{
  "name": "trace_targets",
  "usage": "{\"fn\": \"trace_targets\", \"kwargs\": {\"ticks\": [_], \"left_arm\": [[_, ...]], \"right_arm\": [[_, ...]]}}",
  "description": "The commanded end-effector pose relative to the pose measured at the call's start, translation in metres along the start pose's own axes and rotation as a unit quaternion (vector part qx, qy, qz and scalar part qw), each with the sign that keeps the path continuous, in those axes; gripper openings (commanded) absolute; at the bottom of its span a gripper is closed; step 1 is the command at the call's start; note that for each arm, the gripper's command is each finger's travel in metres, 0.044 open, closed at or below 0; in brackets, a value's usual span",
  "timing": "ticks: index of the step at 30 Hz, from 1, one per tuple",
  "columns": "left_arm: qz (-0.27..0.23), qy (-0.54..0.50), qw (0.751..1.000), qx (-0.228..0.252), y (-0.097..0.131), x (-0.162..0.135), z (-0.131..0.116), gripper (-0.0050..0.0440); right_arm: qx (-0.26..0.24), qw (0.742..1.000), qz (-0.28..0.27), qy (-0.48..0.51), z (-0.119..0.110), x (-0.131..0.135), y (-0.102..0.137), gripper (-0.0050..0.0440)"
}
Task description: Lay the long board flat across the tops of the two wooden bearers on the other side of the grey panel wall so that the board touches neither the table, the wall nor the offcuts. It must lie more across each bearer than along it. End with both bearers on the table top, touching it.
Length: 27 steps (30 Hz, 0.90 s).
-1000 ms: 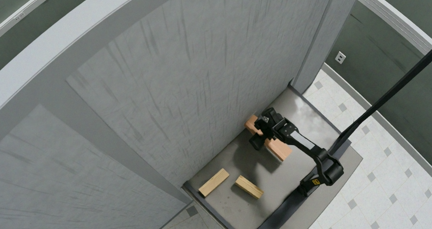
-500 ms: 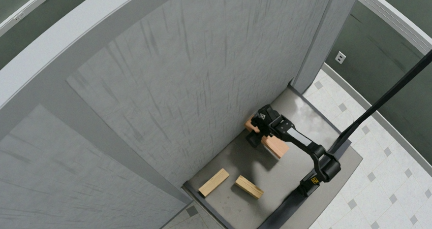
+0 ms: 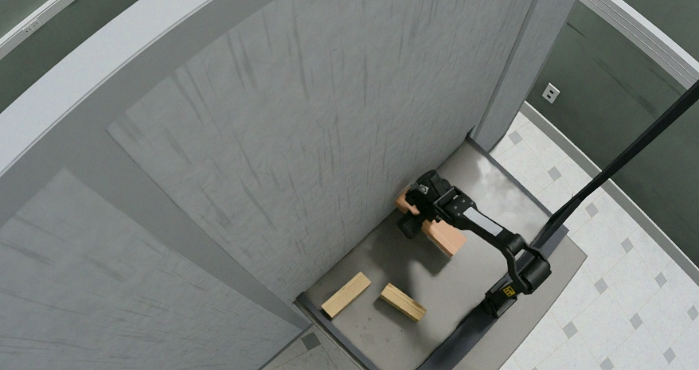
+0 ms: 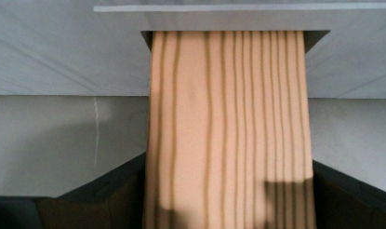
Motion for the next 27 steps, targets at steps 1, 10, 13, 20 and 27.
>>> {"fn": "trace_targets", "kwargs": {"ticks": [1,10,13,20,27], "left_arm": [[-0.013,-0.001,0.999,-0.042,0.019,-0.003,0.012,0.0270],[-0.012,-0.002,0.999,-0.040,0.017,-0.003,0.009,0.0270],[-0.012,-0.003,0.999,-0.047,0.015,-0.003,0.004,0.0270],[-0.018,-0.001,0.996,-0.089,0.007,0.000,-0.015,0.0270],[-0.020,0.000,0.994,-0.104,0.009,0.000,-0.014,0.0270]], "right_arm": [[-0.011,1.000,0.001,-0.003,0.003,-0.001,0.004,0.0400],[-0.011,1.000,0.001,-0.003,0.003,-0.001,0.004,0.0400],[-0.011,1.000,0.001,-0.003,0.003,-0.001,0.004,0.0400],[-0.011,1.000,0.001,-0.003,0.003,-0.001,0.004,0.0400],[-0.011,1.000,0.001,-0.003,0.003,-0.001,0.004,0.0400]]}}
Point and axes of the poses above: on each arm, the point midway between the two fingers, 35 mm back from their tips, its own y axis back along the fingers, its own x axis across the jaws, z = x × y, the point moved 10 cm from there along y, back along the fingers, and after that the axes turned 9 degrees about y, right-handed, at the moved point
